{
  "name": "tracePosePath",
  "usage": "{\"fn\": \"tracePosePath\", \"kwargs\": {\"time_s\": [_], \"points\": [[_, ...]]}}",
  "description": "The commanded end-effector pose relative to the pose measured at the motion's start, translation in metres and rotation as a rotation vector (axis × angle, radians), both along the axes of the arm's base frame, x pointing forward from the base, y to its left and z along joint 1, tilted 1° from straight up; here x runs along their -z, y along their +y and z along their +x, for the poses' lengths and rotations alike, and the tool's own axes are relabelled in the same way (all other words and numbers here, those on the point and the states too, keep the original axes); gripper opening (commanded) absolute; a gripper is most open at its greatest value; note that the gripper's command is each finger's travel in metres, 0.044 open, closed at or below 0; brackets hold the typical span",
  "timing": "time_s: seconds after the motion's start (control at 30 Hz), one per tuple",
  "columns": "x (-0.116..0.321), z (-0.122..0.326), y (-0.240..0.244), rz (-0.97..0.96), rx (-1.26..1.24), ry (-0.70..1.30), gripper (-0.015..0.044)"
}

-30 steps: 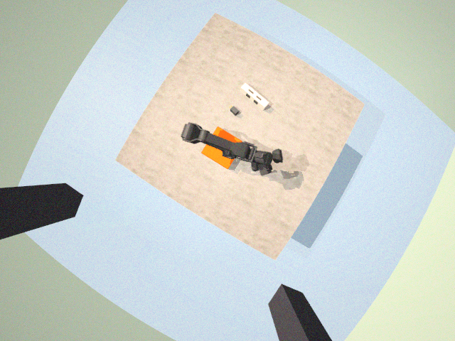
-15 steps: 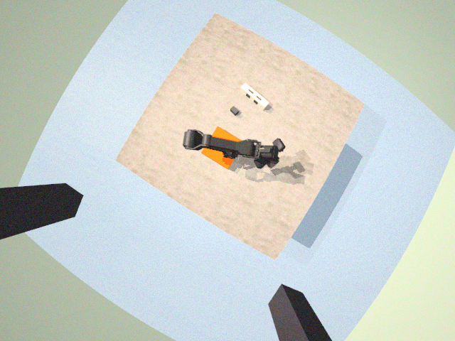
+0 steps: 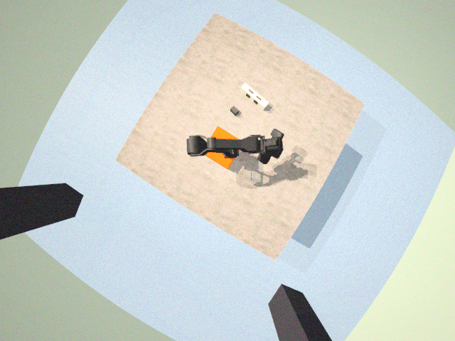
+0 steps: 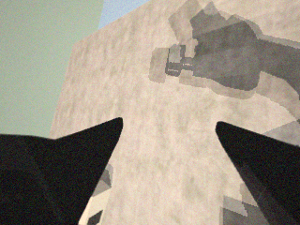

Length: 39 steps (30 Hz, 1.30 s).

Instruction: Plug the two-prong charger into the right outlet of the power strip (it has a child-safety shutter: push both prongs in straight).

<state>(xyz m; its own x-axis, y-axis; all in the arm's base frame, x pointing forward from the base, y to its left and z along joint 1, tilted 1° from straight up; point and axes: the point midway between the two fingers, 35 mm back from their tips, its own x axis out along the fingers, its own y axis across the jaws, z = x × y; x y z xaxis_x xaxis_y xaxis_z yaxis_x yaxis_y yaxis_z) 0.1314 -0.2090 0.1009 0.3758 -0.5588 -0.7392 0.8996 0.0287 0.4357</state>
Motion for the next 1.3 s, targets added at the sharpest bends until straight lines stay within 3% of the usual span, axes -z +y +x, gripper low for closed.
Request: {"fn": "tracePosePath", "kwargs": {"time_s": [0.0, 1.27], "points": [[0.0, 0.01, 0.004, 0.0, -0.077, 0.043, 0.044], [0.016, 0.09, 0.077, -0.066, -0.886, 0.413, 0.044]]}}
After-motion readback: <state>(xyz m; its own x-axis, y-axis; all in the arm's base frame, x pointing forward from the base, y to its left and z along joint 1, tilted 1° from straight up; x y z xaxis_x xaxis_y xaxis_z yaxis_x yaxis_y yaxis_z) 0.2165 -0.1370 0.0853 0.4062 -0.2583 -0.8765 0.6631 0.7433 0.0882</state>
